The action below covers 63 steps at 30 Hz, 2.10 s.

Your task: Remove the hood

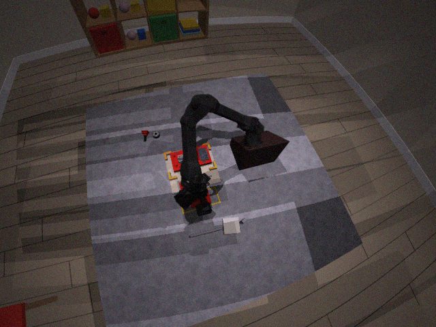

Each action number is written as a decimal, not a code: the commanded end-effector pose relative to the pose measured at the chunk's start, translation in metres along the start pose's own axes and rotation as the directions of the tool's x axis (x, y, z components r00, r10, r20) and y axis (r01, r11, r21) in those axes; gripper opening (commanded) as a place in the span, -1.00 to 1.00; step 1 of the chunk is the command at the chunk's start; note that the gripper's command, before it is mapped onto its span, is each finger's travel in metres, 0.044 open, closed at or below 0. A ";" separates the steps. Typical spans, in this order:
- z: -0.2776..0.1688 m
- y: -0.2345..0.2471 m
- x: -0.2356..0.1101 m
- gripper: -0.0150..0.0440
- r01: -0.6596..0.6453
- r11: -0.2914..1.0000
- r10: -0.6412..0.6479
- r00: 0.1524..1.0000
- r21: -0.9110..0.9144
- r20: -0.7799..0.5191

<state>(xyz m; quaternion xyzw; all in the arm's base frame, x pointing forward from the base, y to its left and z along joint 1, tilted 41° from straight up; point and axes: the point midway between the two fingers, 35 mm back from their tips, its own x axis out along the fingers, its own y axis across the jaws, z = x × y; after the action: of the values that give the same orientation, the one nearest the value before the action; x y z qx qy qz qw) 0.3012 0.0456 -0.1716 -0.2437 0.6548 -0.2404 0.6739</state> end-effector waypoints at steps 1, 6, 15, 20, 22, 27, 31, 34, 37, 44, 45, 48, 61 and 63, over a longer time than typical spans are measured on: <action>0.001 0.000 0.001 -0.49 0.002 1.000 -0.002 1.000 -0.006 0.004; 0.001 0.000 0.004 -0.49 0.002 1.000 -0.002 1.000 -0.006 0.004; 0.001 0.000 0.009 -0.49 0.003 1.000 -0.003 1.000 -0.006 0.004; 0.001 0.000 0.011 -0.49 0.003 1.000 -0.003 1.000 -0.006 0.004; 0.001 0.000 0.012 -0.49 0.003 1.000 -0.003 1.000 -0.006 0.004; 0.000 0.000 0.015 -0.49 0.003 1.000 -0.003 1.000 -0.006 0.004; 0.000 0.000 0.017 -0.49 0.003 1.000 -0.003 1.000 -0.006 0.004; 0.000 0.000 0.017 -0.40 0.001 1.000 -0.001 1.000 0.000 0.000; 0.000 0.000 0.017 -0.14 0.001 1.000 -0.001 1.000 0.000 0.000; 0.000 0.000 0.017 0.49 0.001 1.000 -0.001 1.000 0.000 0.000; 0.000 0.000 0.017 0.58 0.001 1.000 -0.001 1.000 0.000 0.000; 0.000 0.000 0.017 0.84 0.001 1.000 -0.001 1.000 0.000 0.000; 0.000 0.001 -0.055 1.00 0.001 1.000 -0.001 1.000 -0.001 0.005; 0.000 0.001 -0.055 1.00 0.001 1.000 -0.001 1.000 -0.001 0.005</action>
<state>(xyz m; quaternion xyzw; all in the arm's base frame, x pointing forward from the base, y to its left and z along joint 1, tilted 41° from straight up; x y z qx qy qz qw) 0.3018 0.0818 -0.1328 -0.2475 0.6497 -0.2353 0.6792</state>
